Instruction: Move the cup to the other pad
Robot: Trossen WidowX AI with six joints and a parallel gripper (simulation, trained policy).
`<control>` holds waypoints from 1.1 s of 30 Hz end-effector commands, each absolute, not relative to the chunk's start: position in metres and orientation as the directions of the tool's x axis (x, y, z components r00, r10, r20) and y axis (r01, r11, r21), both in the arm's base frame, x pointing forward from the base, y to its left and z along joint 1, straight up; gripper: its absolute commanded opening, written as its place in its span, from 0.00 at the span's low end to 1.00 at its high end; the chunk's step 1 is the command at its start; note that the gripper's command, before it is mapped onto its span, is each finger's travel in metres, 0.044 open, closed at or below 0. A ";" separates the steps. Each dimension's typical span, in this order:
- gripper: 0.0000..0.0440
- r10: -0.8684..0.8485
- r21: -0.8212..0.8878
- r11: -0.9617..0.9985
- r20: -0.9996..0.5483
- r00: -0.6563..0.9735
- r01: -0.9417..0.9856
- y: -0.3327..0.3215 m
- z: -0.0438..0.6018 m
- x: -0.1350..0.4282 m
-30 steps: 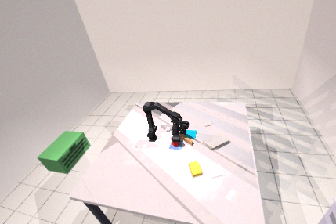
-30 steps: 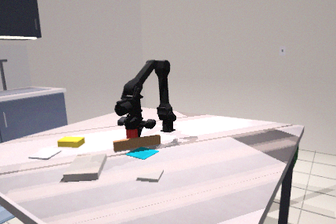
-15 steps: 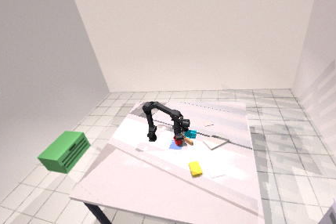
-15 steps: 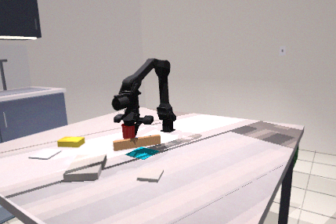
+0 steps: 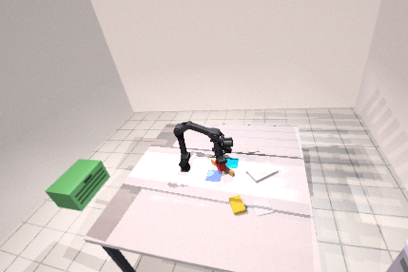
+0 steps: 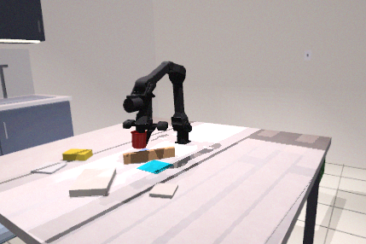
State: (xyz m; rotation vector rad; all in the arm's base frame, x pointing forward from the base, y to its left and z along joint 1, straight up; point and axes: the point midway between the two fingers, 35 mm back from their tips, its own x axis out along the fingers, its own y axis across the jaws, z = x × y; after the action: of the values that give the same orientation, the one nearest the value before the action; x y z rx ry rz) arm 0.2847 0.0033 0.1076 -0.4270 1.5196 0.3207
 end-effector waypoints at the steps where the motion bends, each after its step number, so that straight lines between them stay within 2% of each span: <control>1: 0.00 -0.054 -0.070 0.881 -0.997 0.047 -0.469 0.012 0.111 0.290; 17: 0.00 -0.022 -0.096 0.840 -0.990 0.142 -0.534 0.065 0.113 0.319; 33: 0.02 -0.006 -0.108 0.815 -0.984 0.178 -0.569 0.110 0.083 0.326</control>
State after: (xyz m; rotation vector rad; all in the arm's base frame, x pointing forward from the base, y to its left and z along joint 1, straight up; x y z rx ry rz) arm 0.3274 0.1086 0.0914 -0.5161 1.3361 0.4315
